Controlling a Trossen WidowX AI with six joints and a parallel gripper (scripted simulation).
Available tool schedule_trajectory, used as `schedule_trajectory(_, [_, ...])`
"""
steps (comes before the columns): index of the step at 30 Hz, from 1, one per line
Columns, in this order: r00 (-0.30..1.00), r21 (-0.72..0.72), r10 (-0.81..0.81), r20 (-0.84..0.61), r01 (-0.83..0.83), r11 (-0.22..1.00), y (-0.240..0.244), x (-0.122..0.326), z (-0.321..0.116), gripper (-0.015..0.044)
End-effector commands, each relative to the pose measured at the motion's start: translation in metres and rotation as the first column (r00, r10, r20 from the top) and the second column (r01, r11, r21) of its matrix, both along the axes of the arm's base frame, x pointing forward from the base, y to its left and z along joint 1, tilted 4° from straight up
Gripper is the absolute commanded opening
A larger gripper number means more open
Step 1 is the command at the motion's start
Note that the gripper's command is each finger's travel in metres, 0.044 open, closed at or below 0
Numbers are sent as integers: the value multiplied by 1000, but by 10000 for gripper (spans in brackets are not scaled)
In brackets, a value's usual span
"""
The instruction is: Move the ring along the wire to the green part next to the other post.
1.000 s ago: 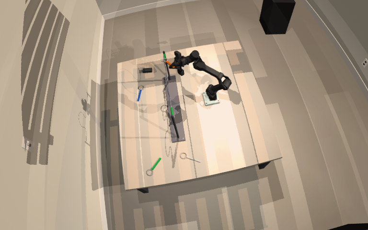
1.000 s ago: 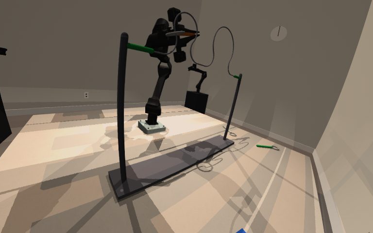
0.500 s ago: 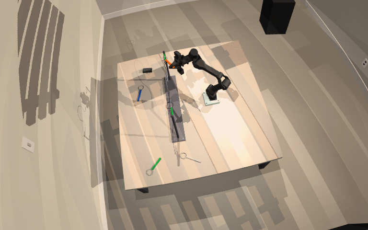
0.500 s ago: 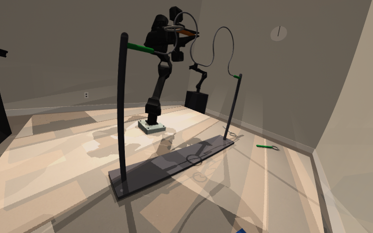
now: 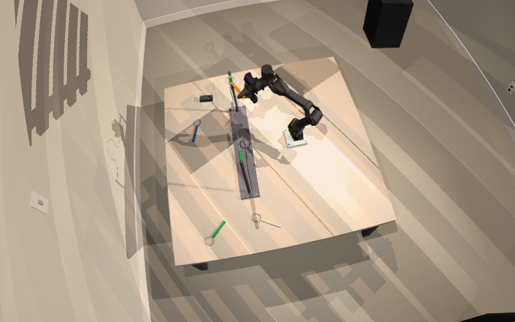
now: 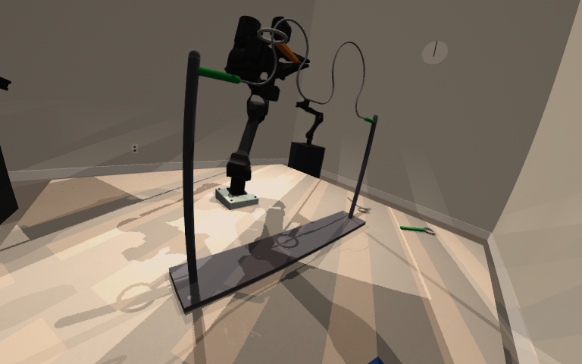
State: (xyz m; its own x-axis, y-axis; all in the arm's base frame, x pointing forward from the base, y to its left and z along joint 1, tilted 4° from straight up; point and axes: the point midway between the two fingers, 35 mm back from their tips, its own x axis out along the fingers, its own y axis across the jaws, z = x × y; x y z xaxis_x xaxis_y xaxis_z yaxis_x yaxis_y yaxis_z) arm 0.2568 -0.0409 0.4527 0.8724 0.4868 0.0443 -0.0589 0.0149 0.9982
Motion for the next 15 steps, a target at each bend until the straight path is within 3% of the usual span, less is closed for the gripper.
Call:
schedule_trajectory(1, [1000,-75,26,4,-26,997,-3,-2,-3,-150])
schedule_trajectory(15, [999,-294,52,2,-49,954,-8,-6,-17,-150])
